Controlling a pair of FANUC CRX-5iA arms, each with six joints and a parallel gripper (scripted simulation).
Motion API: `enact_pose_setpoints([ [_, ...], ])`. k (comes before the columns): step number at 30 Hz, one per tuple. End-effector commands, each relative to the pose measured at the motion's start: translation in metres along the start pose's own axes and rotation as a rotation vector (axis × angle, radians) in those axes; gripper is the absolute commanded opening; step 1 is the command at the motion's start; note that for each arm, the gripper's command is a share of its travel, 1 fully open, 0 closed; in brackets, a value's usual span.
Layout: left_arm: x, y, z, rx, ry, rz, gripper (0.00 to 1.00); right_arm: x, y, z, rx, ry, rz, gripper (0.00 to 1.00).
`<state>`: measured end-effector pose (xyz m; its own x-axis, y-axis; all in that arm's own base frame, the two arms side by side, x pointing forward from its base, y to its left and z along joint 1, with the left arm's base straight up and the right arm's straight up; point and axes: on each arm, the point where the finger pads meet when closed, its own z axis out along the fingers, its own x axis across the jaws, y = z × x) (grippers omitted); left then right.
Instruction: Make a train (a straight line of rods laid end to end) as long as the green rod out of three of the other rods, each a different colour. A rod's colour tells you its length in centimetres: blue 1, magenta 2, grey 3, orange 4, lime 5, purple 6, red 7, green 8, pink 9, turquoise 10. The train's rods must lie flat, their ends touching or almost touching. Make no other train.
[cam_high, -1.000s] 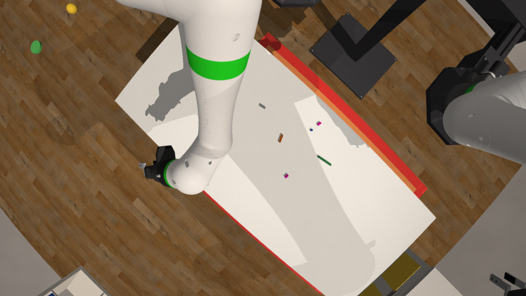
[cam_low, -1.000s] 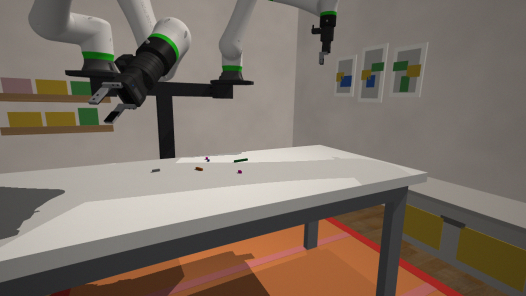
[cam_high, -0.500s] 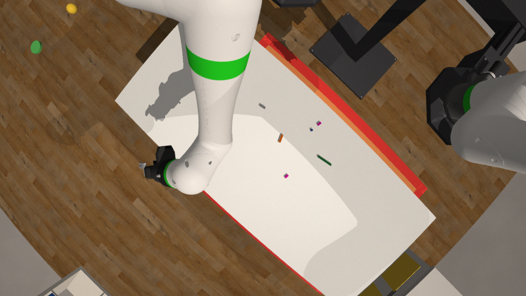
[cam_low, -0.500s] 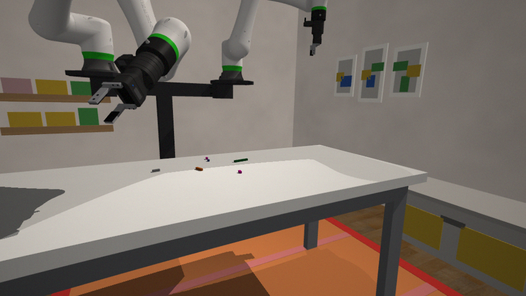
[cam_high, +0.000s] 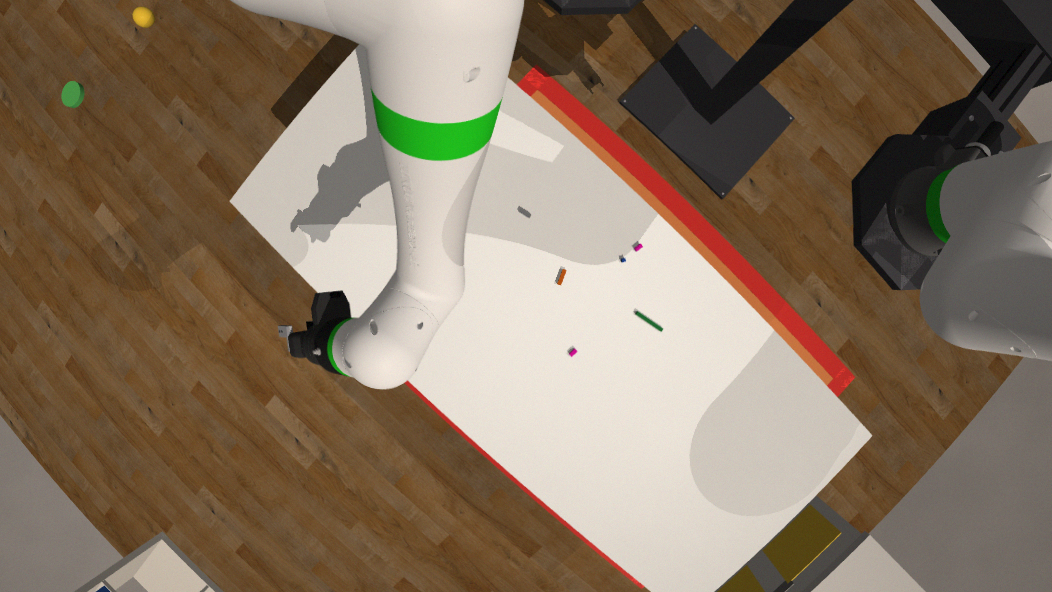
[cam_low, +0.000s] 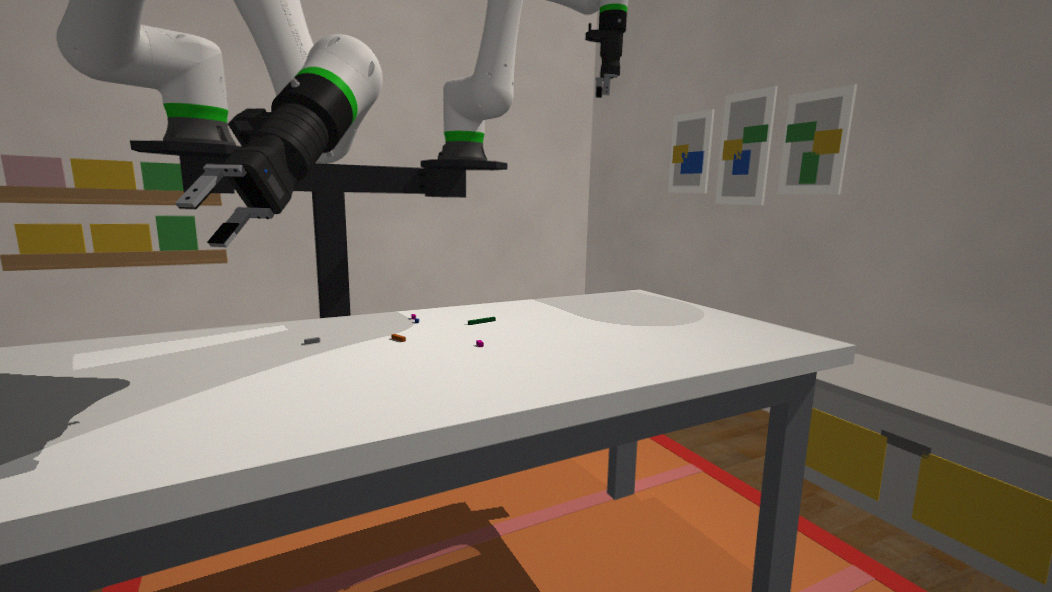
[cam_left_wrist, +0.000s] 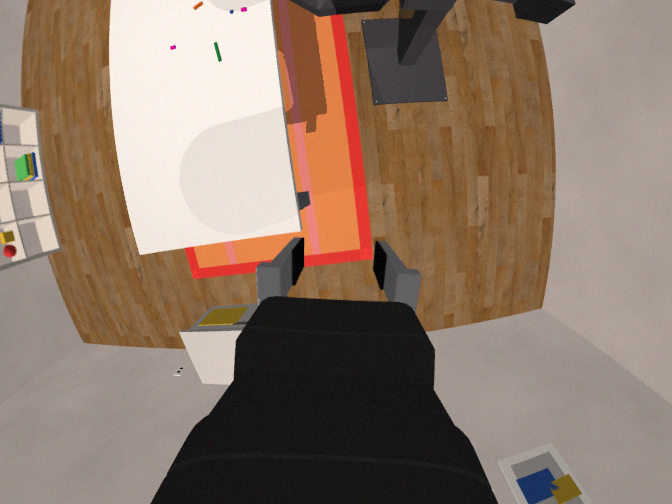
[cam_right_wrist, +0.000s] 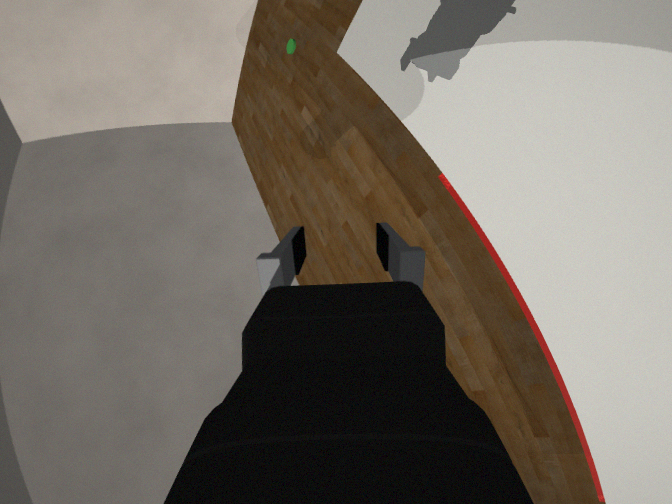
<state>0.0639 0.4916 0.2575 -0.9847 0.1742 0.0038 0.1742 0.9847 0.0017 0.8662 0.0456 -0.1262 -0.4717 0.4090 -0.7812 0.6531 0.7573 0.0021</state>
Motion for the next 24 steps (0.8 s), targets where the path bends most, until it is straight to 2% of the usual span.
enact_pose_setpoints([
  [1,0.023,-0.008,-0.013,0.0,-0.002,-0.062,1.0,-0.002,0.001,-0.001,-0.001,-0.001,0.001,1.0],
  [12,0.051,-0.023,-0.028,0.002,-0.003,-0.147,1.0,-0.002,0.001,-0.001,-0.001,-0.001,0.001,1.0],
  [24,0.058,-0.027,-0.032,0.002,-0.004,-0.171,1.0,-0.002,0.001,-0.001,-0.001,-0.001,0.001,1.0],
])
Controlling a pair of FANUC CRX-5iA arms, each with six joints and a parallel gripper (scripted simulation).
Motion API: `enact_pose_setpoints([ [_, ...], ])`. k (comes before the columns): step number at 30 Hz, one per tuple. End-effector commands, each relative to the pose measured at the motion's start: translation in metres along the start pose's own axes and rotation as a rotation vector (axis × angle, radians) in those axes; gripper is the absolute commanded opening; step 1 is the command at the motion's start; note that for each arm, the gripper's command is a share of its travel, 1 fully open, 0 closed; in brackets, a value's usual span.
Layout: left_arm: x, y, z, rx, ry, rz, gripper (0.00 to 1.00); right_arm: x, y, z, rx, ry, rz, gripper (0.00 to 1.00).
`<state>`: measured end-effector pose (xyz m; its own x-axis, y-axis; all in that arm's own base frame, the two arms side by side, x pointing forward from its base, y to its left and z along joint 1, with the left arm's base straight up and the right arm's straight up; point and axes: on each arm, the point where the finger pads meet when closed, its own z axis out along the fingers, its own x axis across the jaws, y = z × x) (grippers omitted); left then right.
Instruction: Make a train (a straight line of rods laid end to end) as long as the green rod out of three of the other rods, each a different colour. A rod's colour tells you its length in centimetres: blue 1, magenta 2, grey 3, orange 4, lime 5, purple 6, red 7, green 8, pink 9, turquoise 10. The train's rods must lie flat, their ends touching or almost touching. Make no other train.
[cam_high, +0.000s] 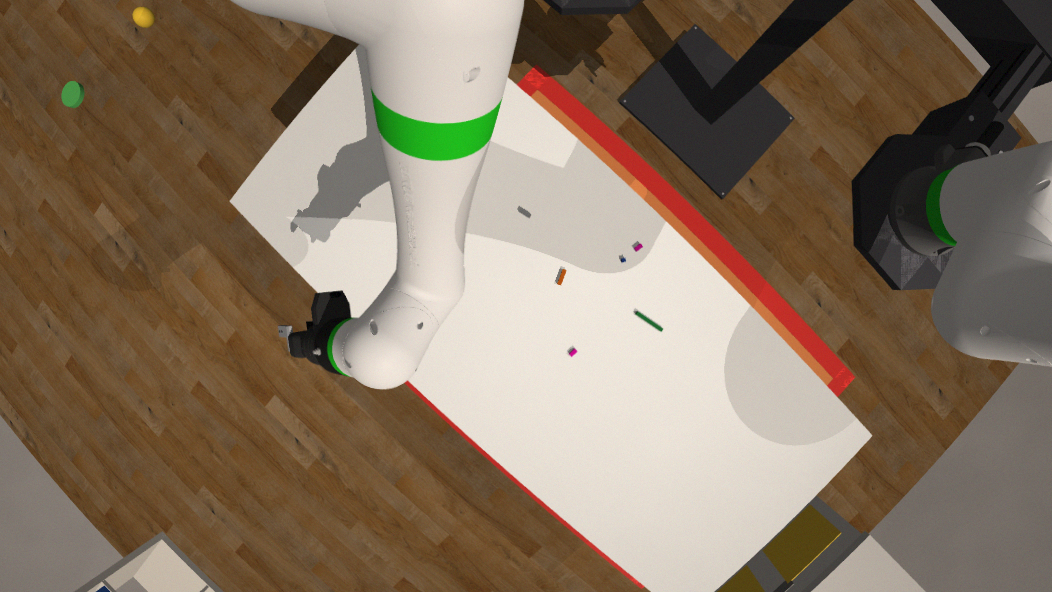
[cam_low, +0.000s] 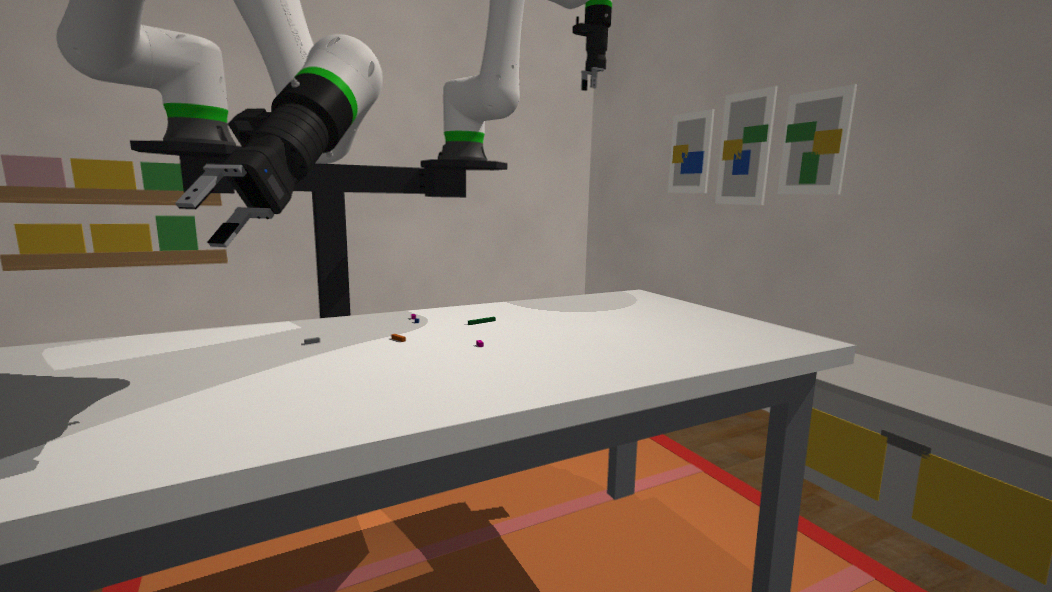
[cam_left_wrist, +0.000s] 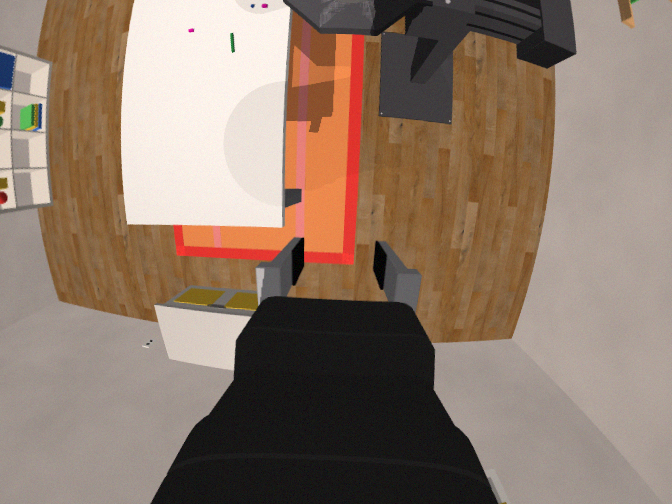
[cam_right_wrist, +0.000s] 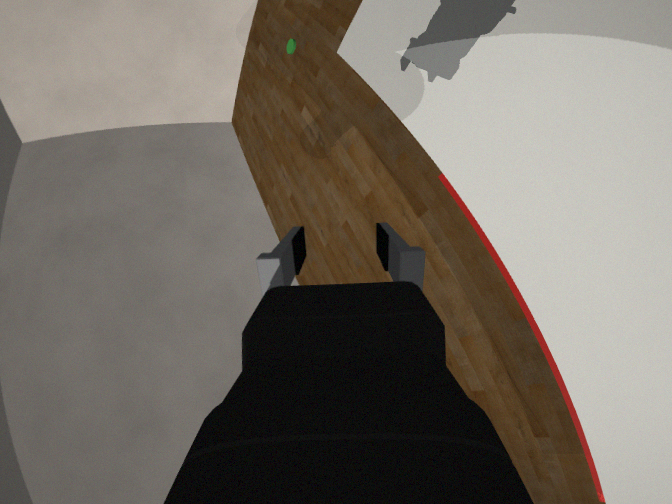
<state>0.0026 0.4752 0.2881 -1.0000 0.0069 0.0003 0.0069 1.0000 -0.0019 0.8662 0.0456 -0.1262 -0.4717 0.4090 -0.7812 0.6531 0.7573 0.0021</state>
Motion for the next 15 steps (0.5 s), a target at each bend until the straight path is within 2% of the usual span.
enact_pose_setpoints([
  [1,0.001,0.0,-0.001,-0.002,0.0,-0.003,1.0,-0.002,0.001,-0.001,-0.001,-0.001,0.001,1.0],
  [7,0.001,0.0,-0.002,-0.002,0.0,-0.004,1.0,0.003,0.002,-0.002,-0.002,0.005,0.011,1.0],
  [10,0.001,0.0,-0.002,-0.002,0.0,-0.004,1.0,0.027,0.007,-0.011,-0.007,0.042,0.072,1.0],
  [12,0.001,0.0,-0.002,-0.002,0.0,-0.004,1.0,0.027,0.007,-0.011,-0.007,0.042,0.072,1.0],
  [14,0.001,0.0,-0.002,-0.002,0.0,-0.004,1.0,0.059,0.013,-0.024,-0.009,0.088,0.15,1.0],
  [15,0.001,0.0,-0.002,-0.002,0.0,-0.004,1.0,0.064,0.013,-0.026,-0.009,0.096,0.162,1.0],
])
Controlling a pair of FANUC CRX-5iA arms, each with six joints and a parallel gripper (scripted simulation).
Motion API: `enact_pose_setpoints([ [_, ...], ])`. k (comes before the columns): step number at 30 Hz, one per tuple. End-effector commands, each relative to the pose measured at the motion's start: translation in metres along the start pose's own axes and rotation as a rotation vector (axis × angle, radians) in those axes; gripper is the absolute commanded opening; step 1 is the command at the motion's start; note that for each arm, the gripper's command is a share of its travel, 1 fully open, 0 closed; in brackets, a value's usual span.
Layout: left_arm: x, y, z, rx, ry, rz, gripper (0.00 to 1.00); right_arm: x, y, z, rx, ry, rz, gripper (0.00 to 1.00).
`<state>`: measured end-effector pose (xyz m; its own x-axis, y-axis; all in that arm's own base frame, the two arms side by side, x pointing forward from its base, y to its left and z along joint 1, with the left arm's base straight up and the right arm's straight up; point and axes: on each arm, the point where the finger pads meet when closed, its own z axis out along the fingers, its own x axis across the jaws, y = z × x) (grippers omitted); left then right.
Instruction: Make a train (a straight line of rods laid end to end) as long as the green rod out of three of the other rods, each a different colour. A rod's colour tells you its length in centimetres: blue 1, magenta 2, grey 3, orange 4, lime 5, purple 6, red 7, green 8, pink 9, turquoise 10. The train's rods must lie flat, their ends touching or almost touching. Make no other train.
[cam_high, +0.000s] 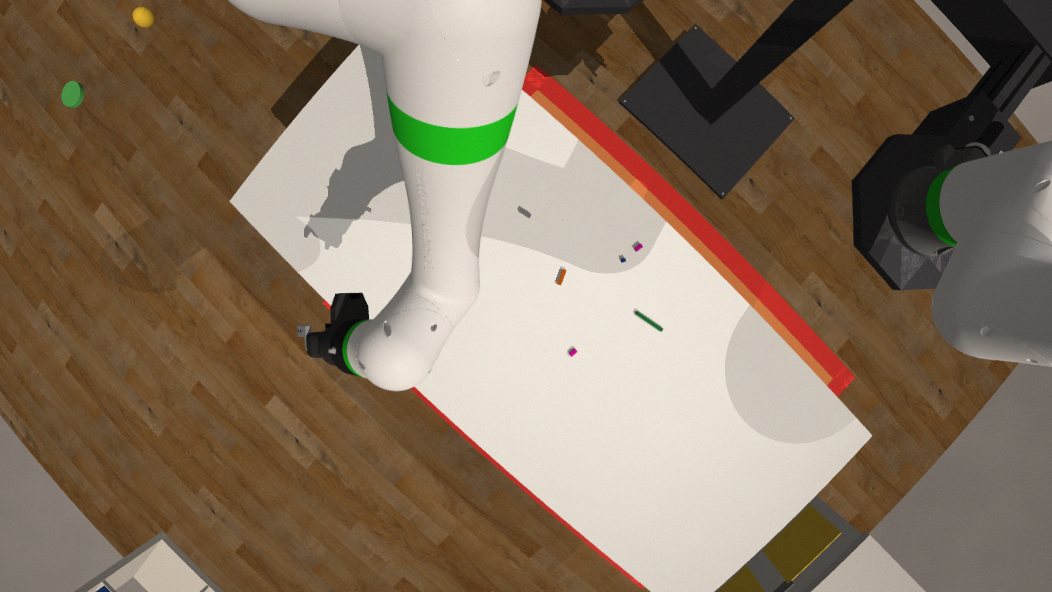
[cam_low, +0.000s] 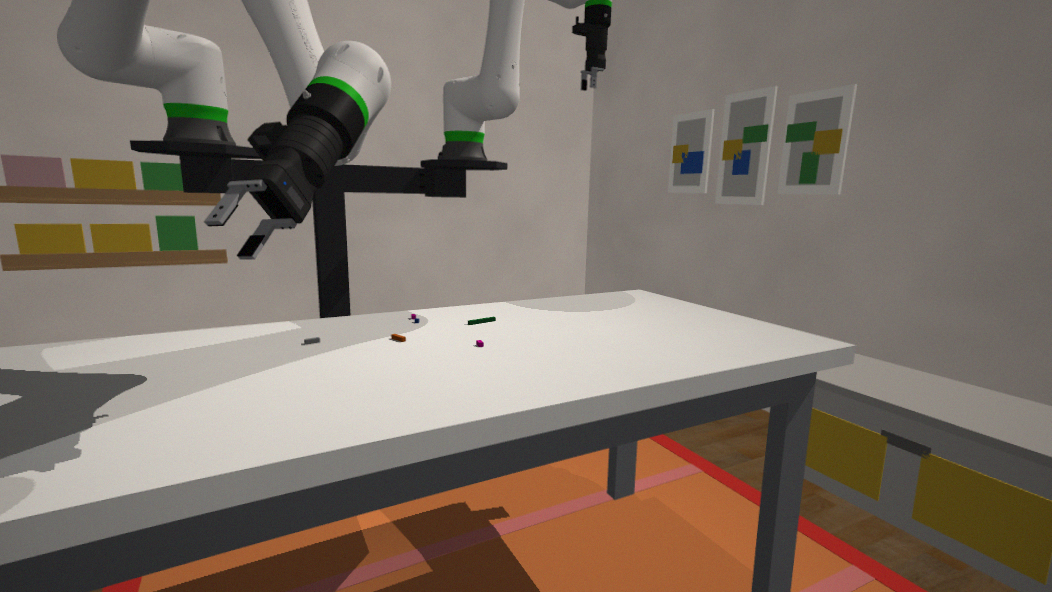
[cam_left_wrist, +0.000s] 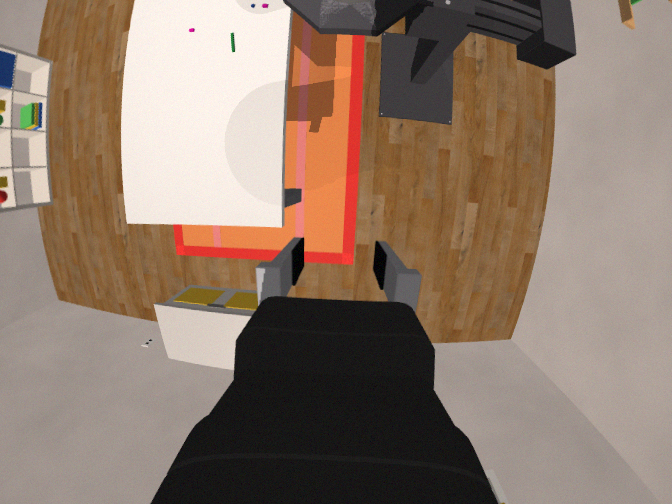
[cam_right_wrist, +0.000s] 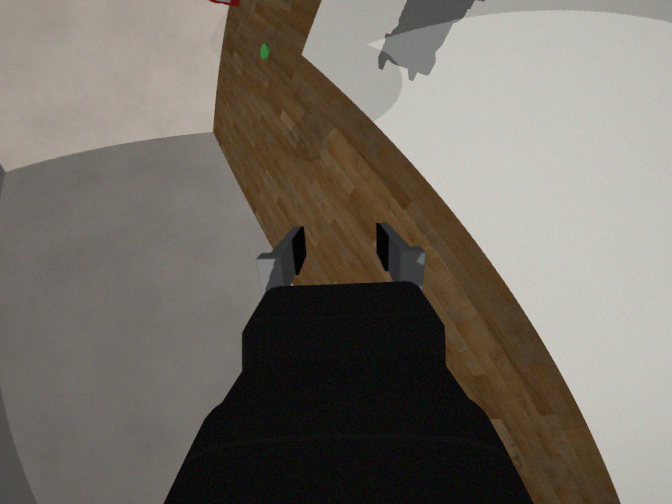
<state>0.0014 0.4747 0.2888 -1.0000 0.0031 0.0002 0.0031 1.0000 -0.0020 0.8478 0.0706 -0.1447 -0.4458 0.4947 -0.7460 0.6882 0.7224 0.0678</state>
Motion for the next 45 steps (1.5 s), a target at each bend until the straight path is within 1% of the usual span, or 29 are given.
enact_pose_setpoints([
  [1,0.0,0.0,-0.001,-0.002,0.0,0.0,1.0,0.038,0.005,-0.015,-0.005,0.055,0.096,1.0],
  [12,0.0,0.0,-0.001,-0.002,0.0,0.0,1.0,0.125,0.008,-0.05,0.016,0.179,0.308,1.0],
  [14,0.0,0.0,-0.001,-0.002,0.0,0.0,1.0,0.125,0.008,-0.05,0.016,0.179,0.308,1.0],
  [15,0.0,0.0,-0.001,-0.002,0.0,0.0,1.0,0.148,0.007,-0.06,0.026,0.209,0.364,1.0],
  [21,0.0,0.0,-0.001,-0.002,0.0,0.0,1.0,0.19,0.005,-0.08,0.053,0.266,0.472,1.0],
  [29,0.0,0.0,-0.001,-0.002,0.0,0.0,1.0,0.249,-0.002,-0.112,0.104,0.341,0.628,1.0],
  [31,0.0,0.0,-0.001,-0.002,0.0,0.0,1.0,0.249,-0.002,-0.112,0.104,0.341,0.628,1.0],
  [32,0.0,0.0,-0.001,-0.002,0.0,0.0,1.0,0.269,-0.005,-0.124,0.127,0.366,0.686,1.0],
  [37,0.0,0.0,-0.001,-0.002,0.0,0.0,1.0,0.301,-0.011,-0.143,0.167,0.402,0.777,1.0],
  [45,0.0,0.0,-0.001,-0.002,0.0,0.0,1.0,0.355,-0.026,-0.178,0.249,0.457,0.941,1.0],
])
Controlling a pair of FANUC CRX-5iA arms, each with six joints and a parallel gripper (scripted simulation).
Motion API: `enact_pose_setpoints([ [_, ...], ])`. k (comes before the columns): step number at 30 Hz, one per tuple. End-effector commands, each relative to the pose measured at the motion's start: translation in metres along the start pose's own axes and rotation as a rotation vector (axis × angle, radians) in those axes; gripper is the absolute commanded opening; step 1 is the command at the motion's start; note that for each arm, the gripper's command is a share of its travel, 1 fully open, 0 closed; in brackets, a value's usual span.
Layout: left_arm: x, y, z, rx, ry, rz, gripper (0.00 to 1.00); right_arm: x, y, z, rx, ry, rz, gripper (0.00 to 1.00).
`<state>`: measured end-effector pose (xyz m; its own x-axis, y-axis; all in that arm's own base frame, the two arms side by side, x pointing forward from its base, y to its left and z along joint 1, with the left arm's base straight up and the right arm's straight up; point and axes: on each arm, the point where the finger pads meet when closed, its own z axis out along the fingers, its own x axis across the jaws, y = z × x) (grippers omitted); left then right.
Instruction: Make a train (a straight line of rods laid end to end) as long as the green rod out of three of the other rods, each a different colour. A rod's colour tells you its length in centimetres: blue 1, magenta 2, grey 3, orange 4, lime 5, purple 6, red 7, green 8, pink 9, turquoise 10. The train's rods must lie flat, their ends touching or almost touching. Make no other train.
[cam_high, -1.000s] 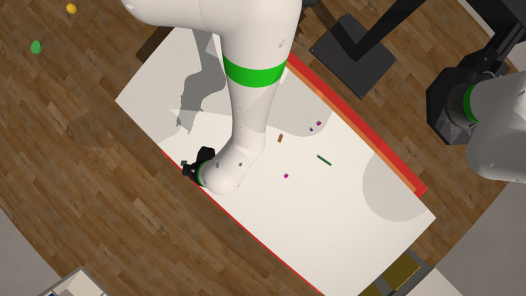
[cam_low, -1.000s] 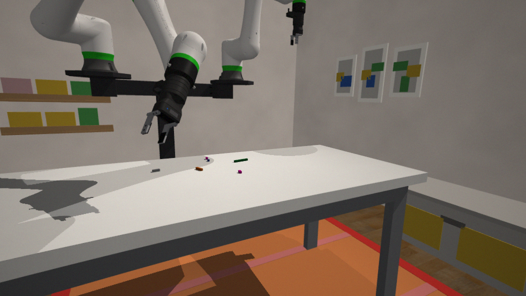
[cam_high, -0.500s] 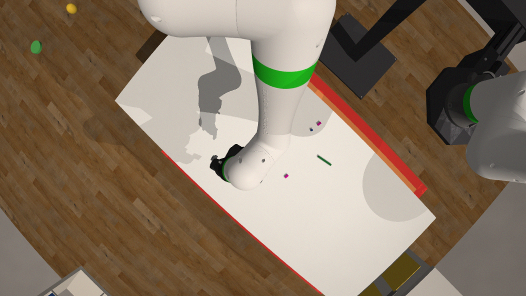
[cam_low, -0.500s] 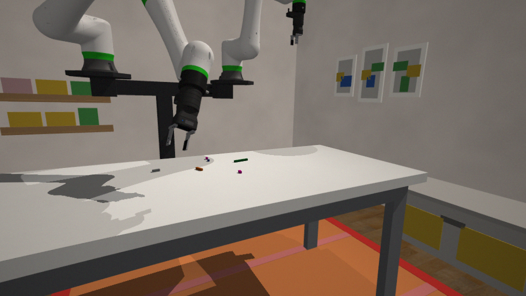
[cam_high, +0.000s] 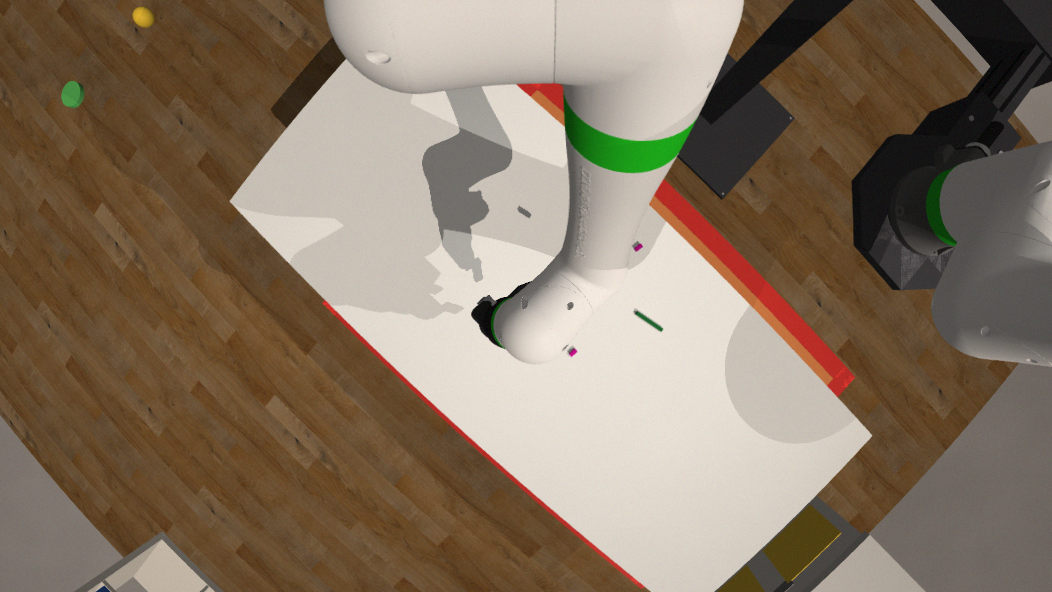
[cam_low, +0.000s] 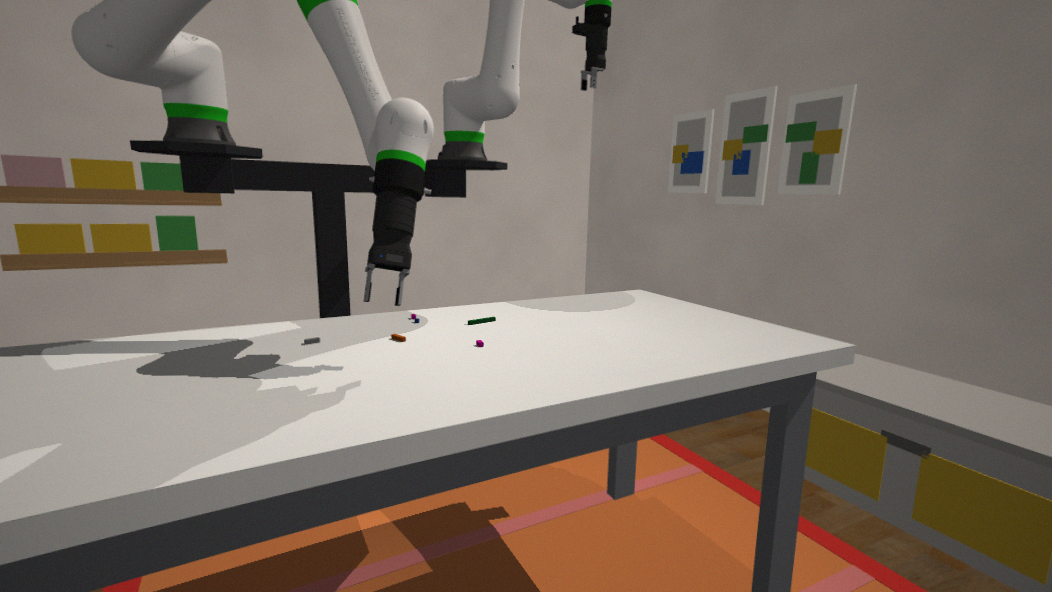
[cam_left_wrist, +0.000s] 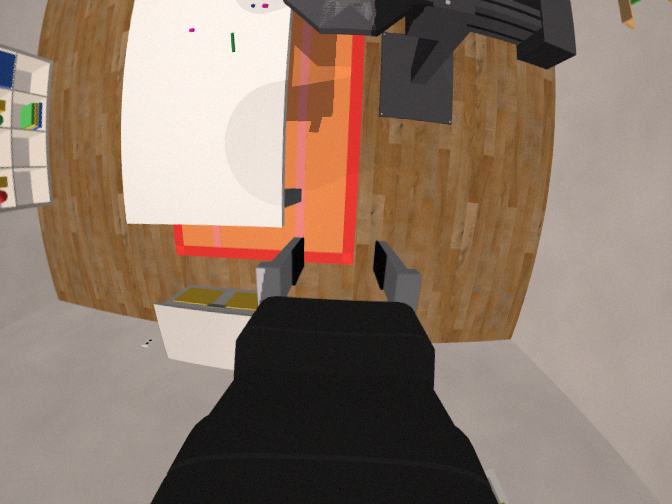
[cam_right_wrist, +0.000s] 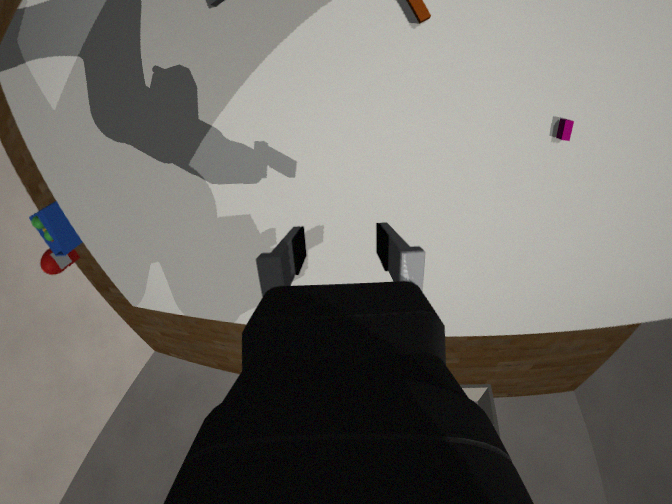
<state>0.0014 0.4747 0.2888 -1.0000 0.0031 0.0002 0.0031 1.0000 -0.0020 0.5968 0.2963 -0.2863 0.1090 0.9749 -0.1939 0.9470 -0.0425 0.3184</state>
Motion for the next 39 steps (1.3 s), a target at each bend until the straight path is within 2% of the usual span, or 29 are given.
enact_pose_setpoints([
  [1,0.0,0.0,-0.001,-0.002,0.0,0.0,1.0,0.019,-0.036,-0.006,0.033,0.029,0.114,1.0],
  [3,0.0,0.0,-0.001,-0.002,0.0,0.0,1.0,0.019,-0.036,-0.006,0.033,0.029,0.114,1.0],
  [4,0.0,0.0,-0.001,-0.002,0.0,0.0,1.0,0.029,-0.058,-0.009,0.058,0.039,0.18,1.0],
  [18,0.0,0.0,-0.001,-0.002,0.0,0.0,1.0,0.064,-0.16,-0.028,0.181,0.061,0.512,1.0],
  [20,0.0,0.0,-0.001,-0.002,0.0,0.0,1.0,0.064,-0.16,-0.028,0.181,0.061,0.512,1.0],
  [21,0.0,0.0,-0.001,-0.002,0.0,0.0,1.0,0.069,-0.182,-0.032,0.208,0.059,0.589,1.0],
  [35,0.0,0.0,-0.001,-0.002,0.0,0.0,1.0,0.08,-0.283,-0.055,0.326,0.016,0.984,1.0],
  [37,0.0,0.0,-0.001,-0.002,0.0,0.0,1.0,0.08,-0.283,-0.055,0.326,0.016,0.984,1.0],
  [38,0.0,0.0,-0.001,-0.002,0.0,0.0,1.0,0.079,-0.303,-0.06,0.347,0.001,1.071,1.0],
  [39,0.0,0.0,-0.001,-0.002,0.0,0.0,1.0,0.078,-0.308,-0.061,0.353,-0.004,1.095,1.0],
])
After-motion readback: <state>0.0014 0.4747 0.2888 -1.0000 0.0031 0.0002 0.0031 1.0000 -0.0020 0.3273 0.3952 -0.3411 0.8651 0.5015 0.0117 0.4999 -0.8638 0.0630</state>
